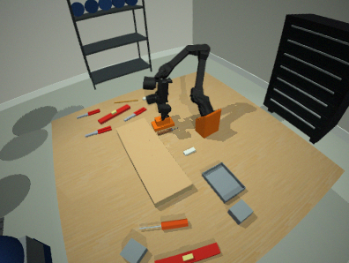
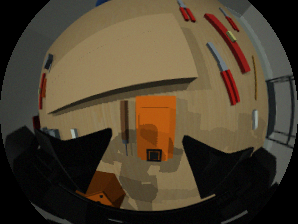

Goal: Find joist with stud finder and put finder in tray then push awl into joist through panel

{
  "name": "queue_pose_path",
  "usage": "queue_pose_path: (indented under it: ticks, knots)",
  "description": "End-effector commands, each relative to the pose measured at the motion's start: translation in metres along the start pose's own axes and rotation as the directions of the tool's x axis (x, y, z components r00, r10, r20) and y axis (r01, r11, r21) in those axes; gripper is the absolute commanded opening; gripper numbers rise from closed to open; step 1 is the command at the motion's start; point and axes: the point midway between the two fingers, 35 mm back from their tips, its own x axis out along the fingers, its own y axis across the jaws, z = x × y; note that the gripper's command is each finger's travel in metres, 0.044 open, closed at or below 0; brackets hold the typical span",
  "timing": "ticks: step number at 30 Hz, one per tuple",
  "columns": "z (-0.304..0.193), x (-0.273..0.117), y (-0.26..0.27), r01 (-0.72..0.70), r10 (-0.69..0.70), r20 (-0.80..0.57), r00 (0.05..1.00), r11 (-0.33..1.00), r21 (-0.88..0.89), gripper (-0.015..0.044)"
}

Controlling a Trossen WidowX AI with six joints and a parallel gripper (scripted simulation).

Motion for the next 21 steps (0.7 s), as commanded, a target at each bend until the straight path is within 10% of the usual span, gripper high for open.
queue_pose_path:
  ticks: [1,21]
  knots:
    - [0.000,-0.001,-0.001,0.135,-0.121,0.098,0.988,0.980,-0.145,0.0440]
    - [-0.002,0.016,-0.003,0.132,-0.119,0.095,0.988,0.981,-0.145,0.0440]
